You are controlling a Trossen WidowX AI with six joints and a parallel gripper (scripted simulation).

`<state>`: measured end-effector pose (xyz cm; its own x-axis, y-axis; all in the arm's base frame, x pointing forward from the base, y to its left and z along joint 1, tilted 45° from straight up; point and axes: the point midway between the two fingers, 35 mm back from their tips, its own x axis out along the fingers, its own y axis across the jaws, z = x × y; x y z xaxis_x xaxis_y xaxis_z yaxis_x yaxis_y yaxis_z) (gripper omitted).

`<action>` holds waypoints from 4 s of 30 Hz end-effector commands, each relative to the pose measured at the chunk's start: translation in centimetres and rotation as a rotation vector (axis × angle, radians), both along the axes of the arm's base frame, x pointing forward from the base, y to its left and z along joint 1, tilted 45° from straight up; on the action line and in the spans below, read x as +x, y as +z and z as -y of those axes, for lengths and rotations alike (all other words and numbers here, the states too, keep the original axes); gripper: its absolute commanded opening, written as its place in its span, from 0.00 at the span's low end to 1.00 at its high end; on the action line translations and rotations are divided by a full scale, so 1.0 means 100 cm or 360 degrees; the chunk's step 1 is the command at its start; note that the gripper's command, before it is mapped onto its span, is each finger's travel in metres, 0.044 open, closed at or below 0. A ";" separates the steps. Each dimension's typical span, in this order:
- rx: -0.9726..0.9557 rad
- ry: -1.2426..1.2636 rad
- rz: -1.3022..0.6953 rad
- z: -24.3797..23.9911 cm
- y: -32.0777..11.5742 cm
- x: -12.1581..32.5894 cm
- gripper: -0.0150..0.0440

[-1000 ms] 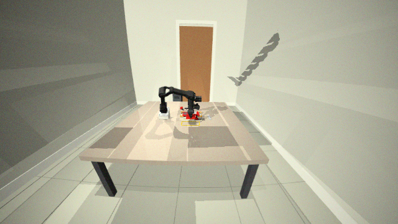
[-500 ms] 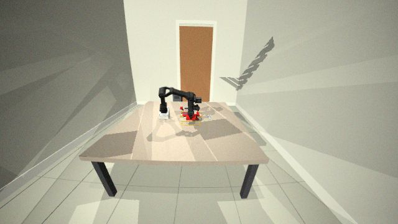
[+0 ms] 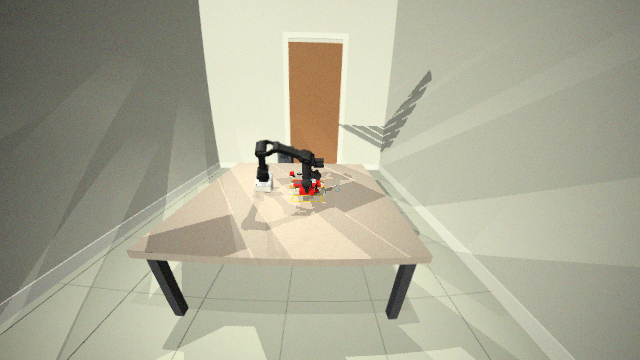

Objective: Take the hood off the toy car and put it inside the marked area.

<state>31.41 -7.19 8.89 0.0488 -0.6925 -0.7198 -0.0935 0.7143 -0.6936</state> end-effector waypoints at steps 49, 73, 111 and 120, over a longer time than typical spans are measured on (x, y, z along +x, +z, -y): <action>-0.0014 0.0004 -0.0013 0.024 -0.022 -0.002 0.25; -0.0009 -0.0002 -0.0003 0.030 -0.028 -0.001 0.30; -0.0019 -0.0003 -0.0007 -0.022 0.022 -0.004 1.00; -0.0019 -0.0003 -0.0007 -0.022 0.022 -0.004 1.00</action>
<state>31.00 -5.02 11.09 0.0441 -0.7003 -0.7125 -0.1011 0.7064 -0.7006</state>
